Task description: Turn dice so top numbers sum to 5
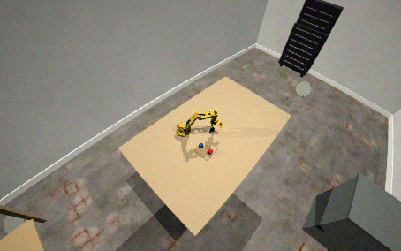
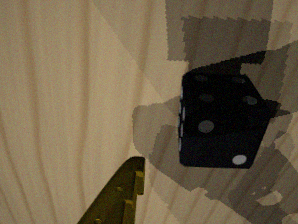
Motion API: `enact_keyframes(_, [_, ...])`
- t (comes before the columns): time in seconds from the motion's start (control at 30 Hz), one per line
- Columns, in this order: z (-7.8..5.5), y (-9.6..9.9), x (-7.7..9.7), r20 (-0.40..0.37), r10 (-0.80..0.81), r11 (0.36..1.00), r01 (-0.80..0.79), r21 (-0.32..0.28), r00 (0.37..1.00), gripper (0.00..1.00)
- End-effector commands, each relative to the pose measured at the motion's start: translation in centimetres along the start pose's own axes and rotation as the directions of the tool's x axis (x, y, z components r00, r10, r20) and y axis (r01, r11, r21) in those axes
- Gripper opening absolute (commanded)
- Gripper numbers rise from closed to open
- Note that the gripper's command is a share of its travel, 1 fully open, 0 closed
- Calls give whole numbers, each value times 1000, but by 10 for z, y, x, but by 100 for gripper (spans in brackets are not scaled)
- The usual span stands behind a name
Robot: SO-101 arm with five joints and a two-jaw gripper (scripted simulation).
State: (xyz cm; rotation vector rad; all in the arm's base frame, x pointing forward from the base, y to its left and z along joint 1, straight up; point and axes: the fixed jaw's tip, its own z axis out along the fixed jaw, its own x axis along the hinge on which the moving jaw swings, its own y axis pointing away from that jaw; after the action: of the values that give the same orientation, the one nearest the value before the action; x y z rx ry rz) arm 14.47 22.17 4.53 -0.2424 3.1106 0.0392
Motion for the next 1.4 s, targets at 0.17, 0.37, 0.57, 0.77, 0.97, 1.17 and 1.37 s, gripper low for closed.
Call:
enact_keyframes(0.17, [8, 5, -1, 15, -3, 1000, 3, -18, 1000, 35])
enact_keyframes(0.37, [14, 5, -1, 10, -3, 1000, 3, -13, 1000, 35])
enact_keyframes(0.57, [20, 5, -1, 5, -3, 1000, 3, -7, 1000, 35])
enact_keyframes(0.77, [22, 5, -1, 4, -3, 1000, 3, -6, 1000, 35])
enact_keyframes(0.97, [22, 5, -1, 4, -3, 1000, 3, -6, 1000, 35])
enact_keyframes(1.17, [22, 4, -1, 4, -3, 1000, 3, -6, 1000, 34])
enact_keyframes(1.37, [22, 3, -1, 4, -3, 1000, 3, -6, 1000, 32])
